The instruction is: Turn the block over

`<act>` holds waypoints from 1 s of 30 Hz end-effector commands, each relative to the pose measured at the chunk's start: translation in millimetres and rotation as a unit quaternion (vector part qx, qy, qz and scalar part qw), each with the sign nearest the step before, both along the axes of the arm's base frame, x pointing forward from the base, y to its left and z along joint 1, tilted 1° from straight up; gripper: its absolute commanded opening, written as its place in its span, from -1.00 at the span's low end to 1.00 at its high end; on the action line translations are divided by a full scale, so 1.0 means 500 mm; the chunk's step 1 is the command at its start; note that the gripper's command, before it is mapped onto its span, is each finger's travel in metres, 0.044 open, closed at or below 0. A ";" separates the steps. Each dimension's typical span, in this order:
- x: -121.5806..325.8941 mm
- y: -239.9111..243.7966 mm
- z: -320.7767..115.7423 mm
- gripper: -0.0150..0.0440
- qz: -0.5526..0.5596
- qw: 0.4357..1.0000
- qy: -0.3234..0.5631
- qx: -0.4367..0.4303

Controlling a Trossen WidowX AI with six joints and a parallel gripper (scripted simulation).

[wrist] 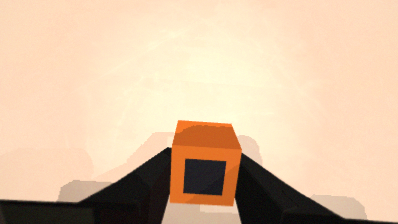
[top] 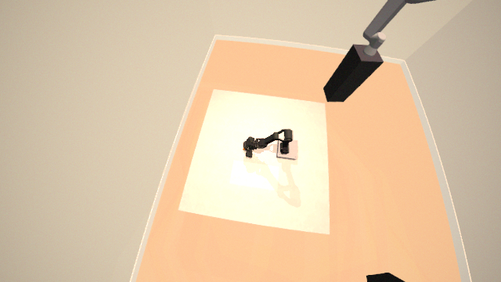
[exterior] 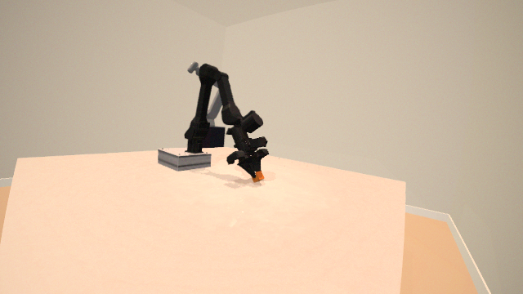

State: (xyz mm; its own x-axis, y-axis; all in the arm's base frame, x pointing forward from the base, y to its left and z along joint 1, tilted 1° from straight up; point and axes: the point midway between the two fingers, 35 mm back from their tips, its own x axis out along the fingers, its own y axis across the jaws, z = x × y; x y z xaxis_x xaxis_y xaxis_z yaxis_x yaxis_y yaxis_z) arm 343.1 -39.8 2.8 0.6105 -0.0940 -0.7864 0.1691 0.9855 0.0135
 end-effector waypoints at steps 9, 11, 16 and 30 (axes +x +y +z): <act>0.005 -0.001 -0.043 -0.49 -0.002 0.998 -0.068 -0.014; 0.004 -0.001 -0.046 -0.49 -0.003 0.997 -0.081 -0.016; 0.000 0.000 -0.051 -0.49 -0.003 0.993 -0.114 -0.022; -0.029 0.002 -0.038 -0.49 -0.006 0.979 -0.199 -0.036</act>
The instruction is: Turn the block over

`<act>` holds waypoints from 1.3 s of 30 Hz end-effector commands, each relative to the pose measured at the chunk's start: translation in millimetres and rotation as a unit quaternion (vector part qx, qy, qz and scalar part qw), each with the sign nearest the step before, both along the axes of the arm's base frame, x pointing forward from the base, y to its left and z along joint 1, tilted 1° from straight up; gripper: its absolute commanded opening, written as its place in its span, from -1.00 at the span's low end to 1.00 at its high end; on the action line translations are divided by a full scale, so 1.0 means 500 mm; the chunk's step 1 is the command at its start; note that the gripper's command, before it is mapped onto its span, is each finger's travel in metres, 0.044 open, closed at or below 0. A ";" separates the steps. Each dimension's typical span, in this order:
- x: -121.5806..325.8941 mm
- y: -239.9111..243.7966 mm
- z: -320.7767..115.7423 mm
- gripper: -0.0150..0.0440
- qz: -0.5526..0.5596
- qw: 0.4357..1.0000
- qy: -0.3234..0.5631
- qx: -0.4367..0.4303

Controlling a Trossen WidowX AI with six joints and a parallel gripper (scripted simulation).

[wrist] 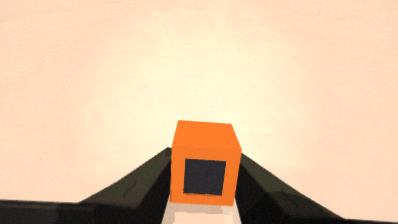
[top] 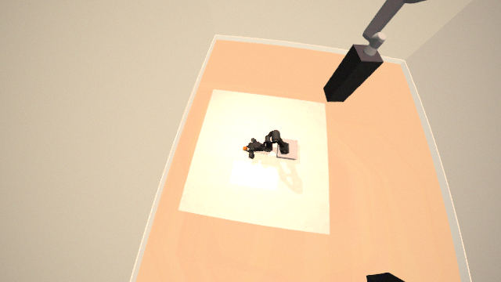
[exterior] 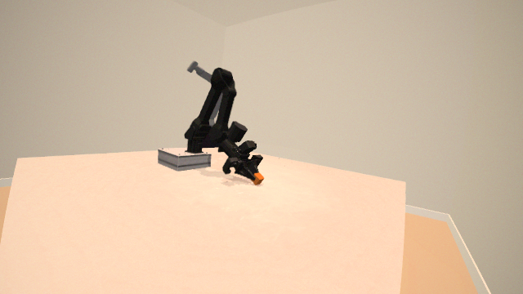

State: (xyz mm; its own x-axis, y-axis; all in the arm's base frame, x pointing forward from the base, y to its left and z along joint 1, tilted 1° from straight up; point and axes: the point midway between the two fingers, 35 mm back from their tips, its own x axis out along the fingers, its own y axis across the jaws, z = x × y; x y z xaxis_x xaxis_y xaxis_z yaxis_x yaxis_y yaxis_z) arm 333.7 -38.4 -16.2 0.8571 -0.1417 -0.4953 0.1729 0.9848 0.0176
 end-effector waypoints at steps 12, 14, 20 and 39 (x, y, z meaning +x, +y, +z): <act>-0.011 0.000 0.004 -0.49 -0.001 1.000 -0.021 -0.006; -0.011 0.000 0.004 -0.49 -0.001 1.000 -0.021 -0.006; -0.011 0.000 0.004 -0.31 -0.001 1.000 -0.021 -0.006; -0.011 0.000 0.004 1.00 -0.001 1.000 -0.021 -0.006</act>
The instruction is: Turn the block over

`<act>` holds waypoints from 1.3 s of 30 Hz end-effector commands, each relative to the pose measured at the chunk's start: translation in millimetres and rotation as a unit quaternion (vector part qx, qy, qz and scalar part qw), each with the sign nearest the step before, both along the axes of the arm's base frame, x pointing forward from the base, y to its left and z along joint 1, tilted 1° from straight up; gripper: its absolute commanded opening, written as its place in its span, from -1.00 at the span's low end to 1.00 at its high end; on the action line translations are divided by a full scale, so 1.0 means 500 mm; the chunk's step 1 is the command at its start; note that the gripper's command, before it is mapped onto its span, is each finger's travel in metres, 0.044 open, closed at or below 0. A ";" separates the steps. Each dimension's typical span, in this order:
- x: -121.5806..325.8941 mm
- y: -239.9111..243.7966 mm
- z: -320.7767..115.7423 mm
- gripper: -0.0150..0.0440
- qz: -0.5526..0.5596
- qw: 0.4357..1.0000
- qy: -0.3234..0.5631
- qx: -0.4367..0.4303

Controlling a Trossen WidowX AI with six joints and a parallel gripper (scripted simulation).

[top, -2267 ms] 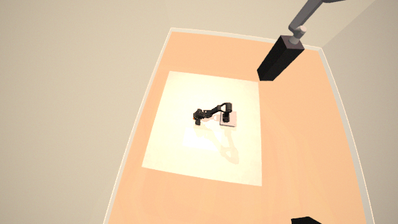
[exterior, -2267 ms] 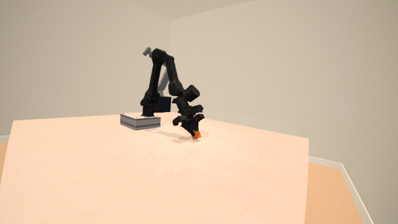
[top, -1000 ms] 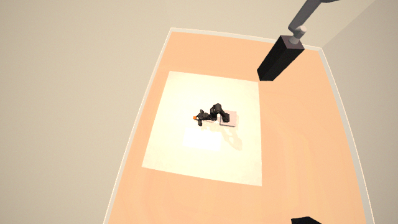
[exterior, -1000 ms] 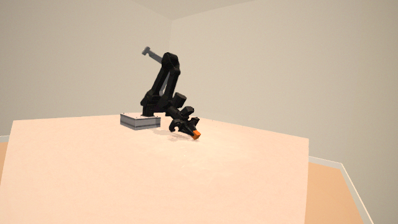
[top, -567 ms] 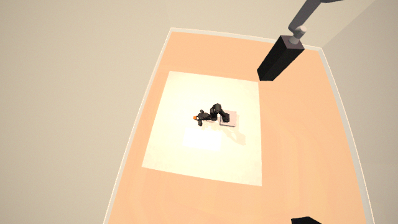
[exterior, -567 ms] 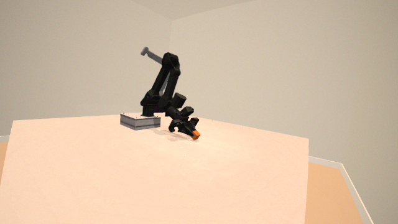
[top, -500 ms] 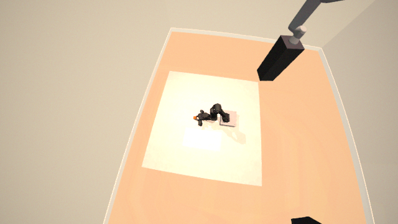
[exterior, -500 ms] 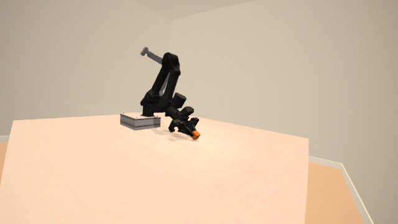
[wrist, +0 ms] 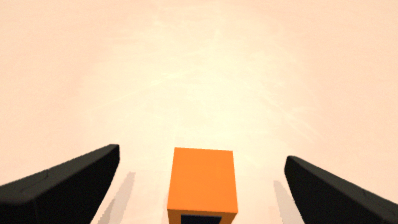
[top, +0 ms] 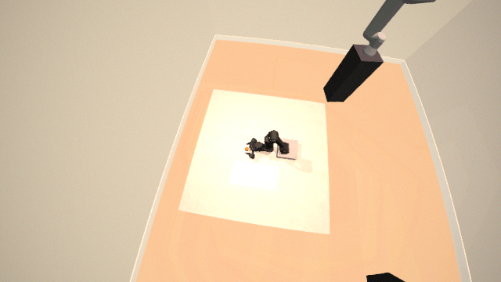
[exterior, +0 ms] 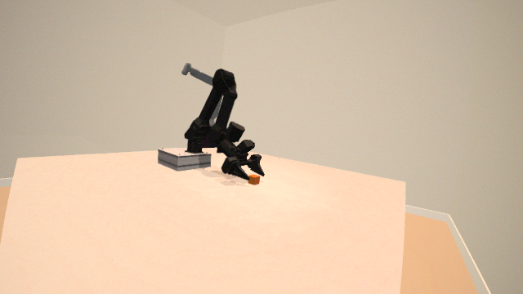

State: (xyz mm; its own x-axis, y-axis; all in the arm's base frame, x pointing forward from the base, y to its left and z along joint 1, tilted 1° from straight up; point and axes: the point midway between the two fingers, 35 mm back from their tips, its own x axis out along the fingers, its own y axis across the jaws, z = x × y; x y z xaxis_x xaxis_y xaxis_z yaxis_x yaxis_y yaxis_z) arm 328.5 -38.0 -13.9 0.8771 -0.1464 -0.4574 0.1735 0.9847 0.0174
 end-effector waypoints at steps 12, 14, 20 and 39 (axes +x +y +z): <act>-0.001 -0.001 0.000 1.00 -0.001 1.000 0.000 -0.003; -0.001 -0.001 0.000 1.00 -0.001 1.000 0.000 -0.003; -0.001 -0.001 0.000 1.00 -0.001 1.000 0.000 -0.003; 0.029 -0.003 0.033 1.00 0.002 0.991 0.136 0.020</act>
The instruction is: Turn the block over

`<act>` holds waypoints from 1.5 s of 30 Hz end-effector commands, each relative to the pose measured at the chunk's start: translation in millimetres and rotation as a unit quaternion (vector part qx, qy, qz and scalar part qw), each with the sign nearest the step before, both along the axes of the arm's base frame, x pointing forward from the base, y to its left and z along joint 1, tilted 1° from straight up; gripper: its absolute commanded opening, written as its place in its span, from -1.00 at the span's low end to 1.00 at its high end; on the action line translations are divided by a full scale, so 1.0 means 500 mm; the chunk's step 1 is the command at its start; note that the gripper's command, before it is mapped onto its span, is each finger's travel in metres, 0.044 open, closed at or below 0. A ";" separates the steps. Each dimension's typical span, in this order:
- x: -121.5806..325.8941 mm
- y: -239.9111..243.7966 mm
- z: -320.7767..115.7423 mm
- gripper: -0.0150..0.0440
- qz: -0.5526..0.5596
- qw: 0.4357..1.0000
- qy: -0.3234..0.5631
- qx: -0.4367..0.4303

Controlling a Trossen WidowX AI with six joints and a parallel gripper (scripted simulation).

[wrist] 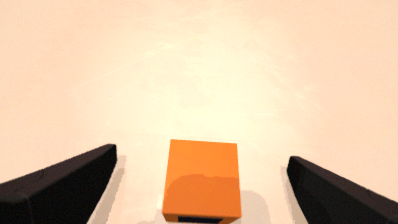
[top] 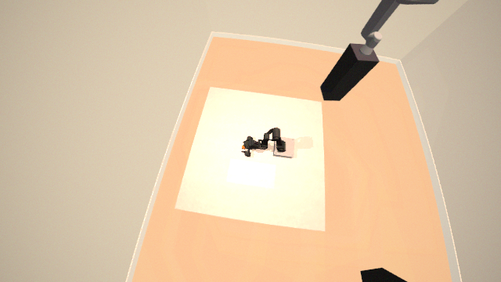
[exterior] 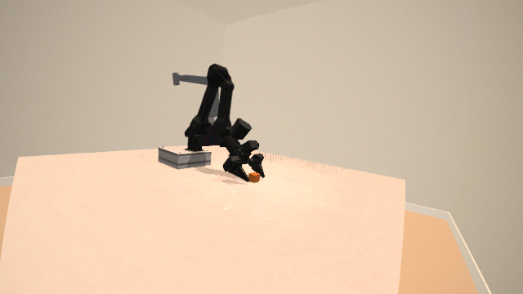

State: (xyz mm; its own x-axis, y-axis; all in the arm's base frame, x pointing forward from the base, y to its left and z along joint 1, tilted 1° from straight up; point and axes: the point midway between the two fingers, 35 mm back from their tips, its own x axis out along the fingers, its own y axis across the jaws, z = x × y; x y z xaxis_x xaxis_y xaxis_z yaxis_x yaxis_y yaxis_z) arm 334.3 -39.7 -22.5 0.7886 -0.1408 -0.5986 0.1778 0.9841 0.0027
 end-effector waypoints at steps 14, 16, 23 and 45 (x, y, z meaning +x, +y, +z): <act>-0.054 0.008 0.158 1.00 0.002 0.984 0.173 0.036; -0.054 0.008 0.158 1.00 0.002 0.984 0.173 0.036; -0.054 0.008 0.158 1.00 0.002 0.984 0.173 0.036; 0.022 -0.004 0.200 1.00 0.004 0.903 0.422 0.080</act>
State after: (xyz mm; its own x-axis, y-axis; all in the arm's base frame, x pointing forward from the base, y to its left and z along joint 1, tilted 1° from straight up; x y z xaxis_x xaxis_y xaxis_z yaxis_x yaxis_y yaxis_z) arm 344.6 -42.3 77.5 0.0677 -0.0048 -0.9977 0.1788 0.9839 0.0074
